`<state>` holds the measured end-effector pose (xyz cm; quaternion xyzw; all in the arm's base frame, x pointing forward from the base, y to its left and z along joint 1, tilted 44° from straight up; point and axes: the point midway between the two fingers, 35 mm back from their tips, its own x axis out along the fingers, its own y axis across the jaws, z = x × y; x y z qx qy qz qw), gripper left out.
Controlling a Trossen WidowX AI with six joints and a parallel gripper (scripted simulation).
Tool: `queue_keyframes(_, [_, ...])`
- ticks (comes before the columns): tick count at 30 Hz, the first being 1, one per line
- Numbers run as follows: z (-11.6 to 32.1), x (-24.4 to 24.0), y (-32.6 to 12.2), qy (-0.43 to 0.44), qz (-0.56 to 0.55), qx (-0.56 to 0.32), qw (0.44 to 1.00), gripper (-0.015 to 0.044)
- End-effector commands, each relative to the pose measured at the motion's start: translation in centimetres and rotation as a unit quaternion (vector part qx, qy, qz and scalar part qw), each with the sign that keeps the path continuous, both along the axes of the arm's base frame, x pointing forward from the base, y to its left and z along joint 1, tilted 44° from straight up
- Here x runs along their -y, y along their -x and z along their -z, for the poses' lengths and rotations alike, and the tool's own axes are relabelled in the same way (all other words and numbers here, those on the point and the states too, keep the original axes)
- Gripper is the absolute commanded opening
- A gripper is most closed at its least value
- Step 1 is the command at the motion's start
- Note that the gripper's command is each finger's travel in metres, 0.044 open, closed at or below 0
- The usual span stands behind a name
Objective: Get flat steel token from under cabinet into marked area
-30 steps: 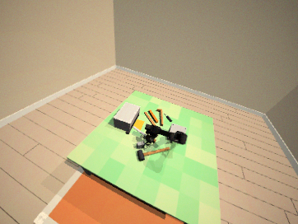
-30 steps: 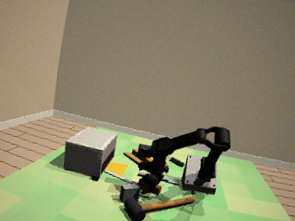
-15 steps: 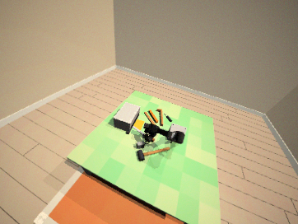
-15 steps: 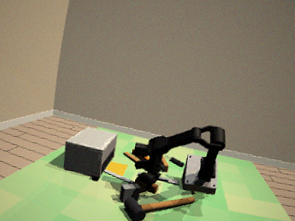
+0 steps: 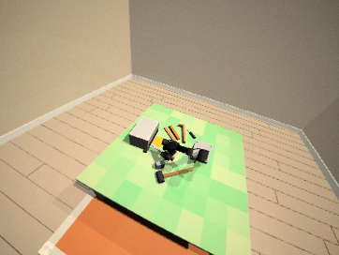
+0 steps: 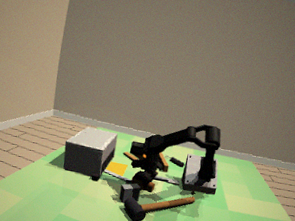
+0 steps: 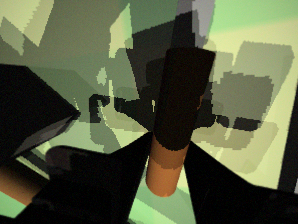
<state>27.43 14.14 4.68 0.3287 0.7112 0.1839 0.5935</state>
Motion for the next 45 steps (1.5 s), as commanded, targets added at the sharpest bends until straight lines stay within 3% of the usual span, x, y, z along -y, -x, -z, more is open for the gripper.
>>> queue_keyframes(1, [0.0,0.0,-0.6,-0.002,-0.002,0.003,1.000,0.0000])
queue_keyframes(45, [1.1,0.6,-5.6,-0.001,-0.003,0.005,1.000,0.0000])
